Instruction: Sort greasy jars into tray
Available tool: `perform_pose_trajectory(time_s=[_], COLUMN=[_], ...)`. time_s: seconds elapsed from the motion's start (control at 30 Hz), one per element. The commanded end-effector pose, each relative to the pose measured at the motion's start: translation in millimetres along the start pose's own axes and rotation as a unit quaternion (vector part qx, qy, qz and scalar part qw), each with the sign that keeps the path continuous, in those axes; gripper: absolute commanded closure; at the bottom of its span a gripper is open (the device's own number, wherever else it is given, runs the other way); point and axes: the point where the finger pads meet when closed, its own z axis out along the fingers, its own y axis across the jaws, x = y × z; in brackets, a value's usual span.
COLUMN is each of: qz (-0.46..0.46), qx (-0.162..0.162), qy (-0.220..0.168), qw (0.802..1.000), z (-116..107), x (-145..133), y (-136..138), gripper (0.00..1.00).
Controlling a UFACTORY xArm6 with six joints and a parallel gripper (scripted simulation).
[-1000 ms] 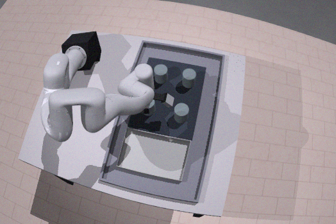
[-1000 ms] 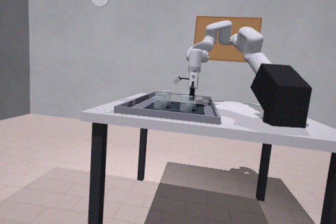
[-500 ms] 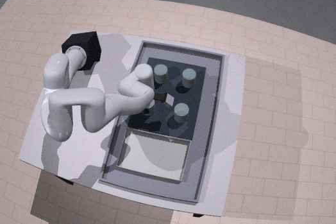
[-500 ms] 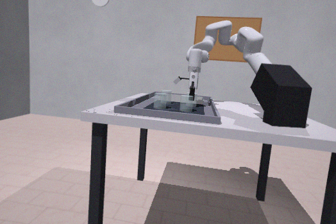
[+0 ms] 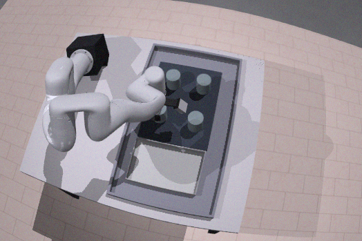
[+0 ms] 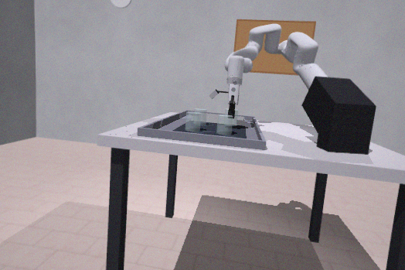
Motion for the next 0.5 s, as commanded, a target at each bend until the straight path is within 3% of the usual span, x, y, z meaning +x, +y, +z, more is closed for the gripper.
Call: perform_pose_trajectory(time_s=[0.0,0.47], qz=[0.0,0.0], qx=[0.0,0.0], qy=[0.001,0.001], qw=[1.0,1.0], z=[-8.1,-42.7], x=[0.9,0.8], y=[0.0,0.1], gripper=[1.0,1.0])
